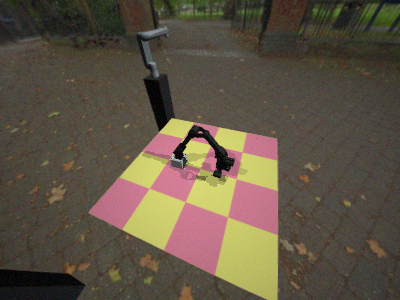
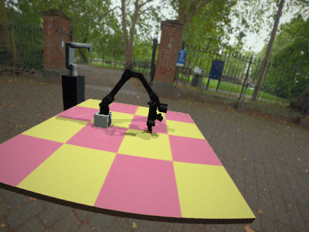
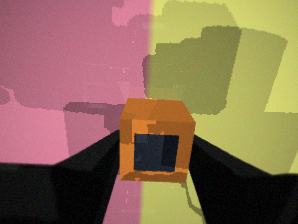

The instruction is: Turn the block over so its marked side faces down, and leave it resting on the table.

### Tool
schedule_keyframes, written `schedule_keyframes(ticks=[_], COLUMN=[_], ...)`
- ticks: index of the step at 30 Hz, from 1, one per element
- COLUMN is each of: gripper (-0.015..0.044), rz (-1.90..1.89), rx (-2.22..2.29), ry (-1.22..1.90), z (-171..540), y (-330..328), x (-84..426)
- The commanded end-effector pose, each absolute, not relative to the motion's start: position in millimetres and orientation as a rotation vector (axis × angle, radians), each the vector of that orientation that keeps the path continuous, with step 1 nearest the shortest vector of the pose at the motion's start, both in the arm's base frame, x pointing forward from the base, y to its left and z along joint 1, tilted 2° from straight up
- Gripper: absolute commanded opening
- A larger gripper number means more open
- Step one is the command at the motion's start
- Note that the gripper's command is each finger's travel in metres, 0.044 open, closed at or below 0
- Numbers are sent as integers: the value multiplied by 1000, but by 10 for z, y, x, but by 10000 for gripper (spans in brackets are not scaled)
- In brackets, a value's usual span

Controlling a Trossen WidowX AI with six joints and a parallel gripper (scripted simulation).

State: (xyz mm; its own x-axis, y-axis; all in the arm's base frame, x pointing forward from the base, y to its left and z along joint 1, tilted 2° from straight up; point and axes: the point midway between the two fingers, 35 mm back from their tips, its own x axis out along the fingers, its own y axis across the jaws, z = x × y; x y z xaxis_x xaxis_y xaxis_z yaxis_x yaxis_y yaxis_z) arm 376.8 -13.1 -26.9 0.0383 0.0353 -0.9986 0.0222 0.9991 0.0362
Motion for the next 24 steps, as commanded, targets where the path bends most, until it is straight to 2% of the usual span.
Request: schedule_keyframes(ticks=[1, 11, 14, 24], gripper=[131, 64, 0, 0], rz=[9, 9, 9, 7], rx=[44, 44, 44, 44], ry=[1534, 1534, 1534, 1481], z=[-276, -276, -165, -10], y=[-132, -132, -136, -143], x=[3765, 3765, 3765, 3770])
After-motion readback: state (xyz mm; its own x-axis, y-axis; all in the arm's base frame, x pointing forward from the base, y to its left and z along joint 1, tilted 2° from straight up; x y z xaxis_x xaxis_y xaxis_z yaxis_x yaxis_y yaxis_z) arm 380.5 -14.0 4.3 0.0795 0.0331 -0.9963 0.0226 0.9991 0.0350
